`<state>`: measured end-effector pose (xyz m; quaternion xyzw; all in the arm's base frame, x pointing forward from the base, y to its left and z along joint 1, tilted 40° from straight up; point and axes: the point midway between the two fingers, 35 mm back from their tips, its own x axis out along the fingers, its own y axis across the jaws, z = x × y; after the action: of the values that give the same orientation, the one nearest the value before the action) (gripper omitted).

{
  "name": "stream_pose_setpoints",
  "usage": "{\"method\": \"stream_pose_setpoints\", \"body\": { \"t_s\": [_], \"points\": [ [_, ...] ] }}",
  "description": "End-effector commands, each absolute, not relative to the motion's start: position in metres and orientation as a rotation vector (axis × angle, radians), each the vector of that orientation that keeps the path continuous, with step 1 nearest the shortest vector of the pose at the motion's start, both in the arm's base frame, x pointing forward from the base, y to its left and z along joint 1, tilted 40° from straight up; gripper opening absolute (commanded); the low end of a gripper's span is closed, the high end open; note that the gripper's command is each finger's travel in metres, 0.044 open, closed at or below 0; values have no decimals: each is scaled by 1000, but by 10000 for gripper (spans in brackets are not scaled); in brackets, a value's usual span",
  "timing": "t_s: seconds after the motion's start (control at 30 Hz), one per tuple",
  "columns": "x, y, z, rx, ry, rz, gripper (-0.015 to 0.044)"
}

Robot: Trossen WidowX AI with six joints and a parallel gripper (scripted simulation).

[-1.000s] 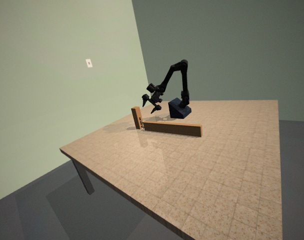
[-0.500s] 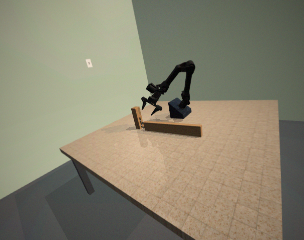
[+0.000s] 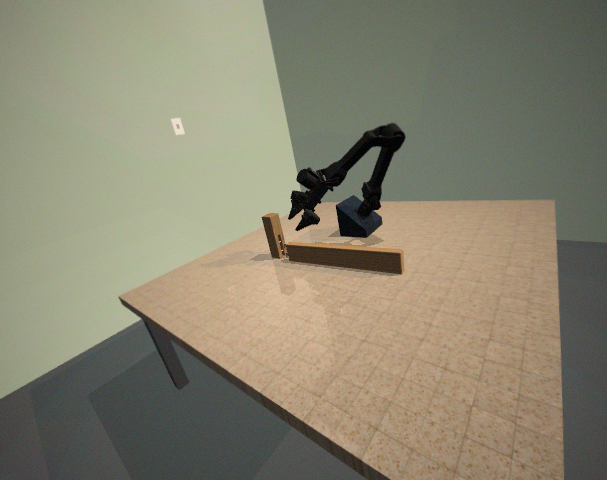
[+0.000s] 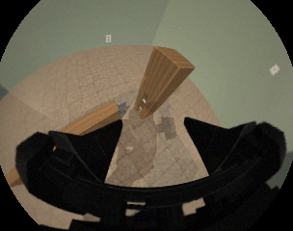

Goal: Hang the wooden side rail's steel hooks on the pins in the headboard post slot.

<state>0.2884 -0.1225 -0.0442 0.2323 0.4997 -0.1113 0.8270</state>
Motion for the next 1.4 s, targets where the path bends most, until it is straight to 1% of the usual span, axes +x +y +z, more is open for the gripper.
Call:
{"method": "stream_pose_setpoints", "body": {
  "t_s": [0.0,1.07,1.17,1.37],
  "points": [
    [300,-113,-17,822,935,-696,440],
    [300,-113,-17,812,942,-689,440],
    [307,-111,-19,682,1043,-578,440],
    [321,-105,-20,361,1244,-241,440]
  ]
}}
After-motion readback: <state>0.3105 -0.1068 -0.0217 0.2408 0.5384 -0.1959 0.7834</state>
